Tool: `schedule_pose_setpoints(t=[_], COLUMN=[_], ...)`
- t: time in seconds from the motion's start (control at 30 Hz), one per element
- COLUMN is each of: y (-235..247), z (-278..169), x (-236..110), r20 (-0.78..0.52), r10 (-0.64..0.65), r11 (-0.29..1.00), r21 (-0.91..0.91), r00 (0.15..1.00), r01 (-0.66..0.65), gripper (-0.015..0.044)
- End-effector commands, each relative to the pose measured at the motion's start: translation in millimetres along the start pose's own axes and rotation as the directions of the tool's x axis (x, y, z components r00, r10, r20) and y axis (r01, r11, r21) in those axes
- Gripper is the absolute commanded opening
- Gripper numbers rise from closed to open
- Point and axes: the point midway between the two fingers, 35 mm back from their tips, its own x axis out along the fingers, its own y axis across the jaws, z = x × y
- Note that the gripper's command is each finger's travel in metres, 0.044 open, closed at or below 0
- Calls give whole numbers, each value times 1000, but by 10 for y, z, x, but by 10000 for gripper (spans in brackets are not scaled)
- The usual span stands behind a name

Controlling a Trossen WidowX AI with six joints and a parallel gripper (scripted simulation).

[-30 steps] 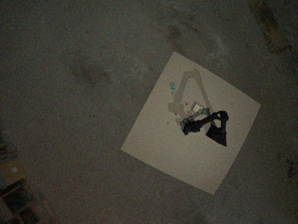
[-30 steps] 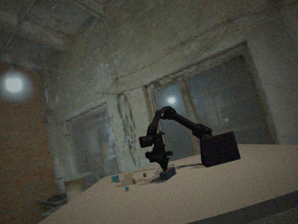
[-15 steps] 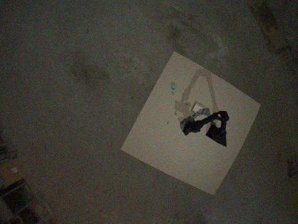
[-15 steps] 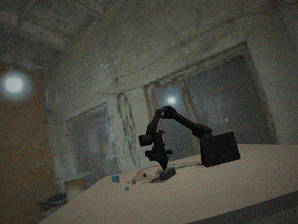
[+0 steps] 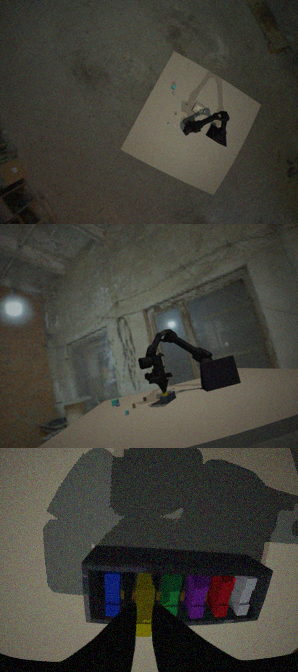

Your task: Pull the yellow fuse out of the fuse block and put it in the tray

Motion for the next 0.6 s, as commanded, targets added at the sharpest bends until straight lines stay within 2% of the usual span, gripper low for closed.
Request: schedule_pose_setpoints(t=[0.0,0.57], y=[9,8], z=[2,0], x=[-32,-117], r20=[0,0], r10=[4,4], r11=[1000,1000], r21=[3,2], r00=[1000,1000], r01=[-4,-4], gripper=[0,0])
